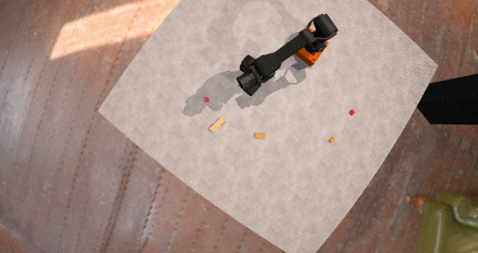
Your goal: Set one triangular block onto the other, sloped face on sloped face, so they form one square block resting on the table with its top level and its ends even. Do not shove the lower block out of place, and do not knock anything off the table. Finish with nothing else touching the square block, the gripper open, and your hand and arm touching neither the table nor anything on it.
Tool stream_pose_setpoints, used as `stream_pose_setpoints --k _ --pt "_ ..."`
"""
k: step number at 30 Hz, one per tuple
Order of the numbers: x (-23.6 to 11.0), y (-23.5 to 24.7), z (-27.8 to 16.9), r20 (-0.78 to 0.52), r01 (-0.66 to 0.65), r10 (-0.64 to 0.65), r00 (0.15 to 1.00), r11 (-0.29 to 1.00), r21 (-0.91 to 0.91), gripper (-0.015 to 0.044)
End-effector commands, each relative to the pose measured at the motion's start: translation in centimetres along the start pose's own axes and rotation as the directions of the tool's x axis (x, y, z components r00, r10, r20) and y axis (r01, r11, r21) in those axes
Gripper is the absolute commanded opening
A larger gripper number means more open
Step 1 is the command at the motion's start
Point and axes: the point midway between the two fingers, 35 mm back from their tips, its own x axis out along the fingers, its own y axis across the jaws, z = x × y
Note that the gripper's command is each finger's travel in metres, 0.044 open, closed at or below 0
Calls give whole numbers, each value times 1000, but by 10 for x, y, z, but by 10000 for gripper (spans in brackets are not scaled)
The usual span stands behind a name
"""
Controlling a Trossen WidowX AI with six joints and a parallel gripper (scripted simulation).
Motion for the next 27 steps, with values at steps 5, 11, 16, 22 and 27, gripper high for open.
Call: stream_pose_setpoints --k 5,11,16,22,27 --pt "25 -2 12 -2 0 0 1000 1000 -4 0" --pt "31 -3 14 -2 0 0 1000 1000 -4 0" --pt "30 -3 14 -4 -11 11 1000 1000 -6 0" --pt "30 -3 14 -4 -12 12 1000 1000 -7 0" --pt "30 -3 14 -4 -12 12 1000 1000 -7 0"
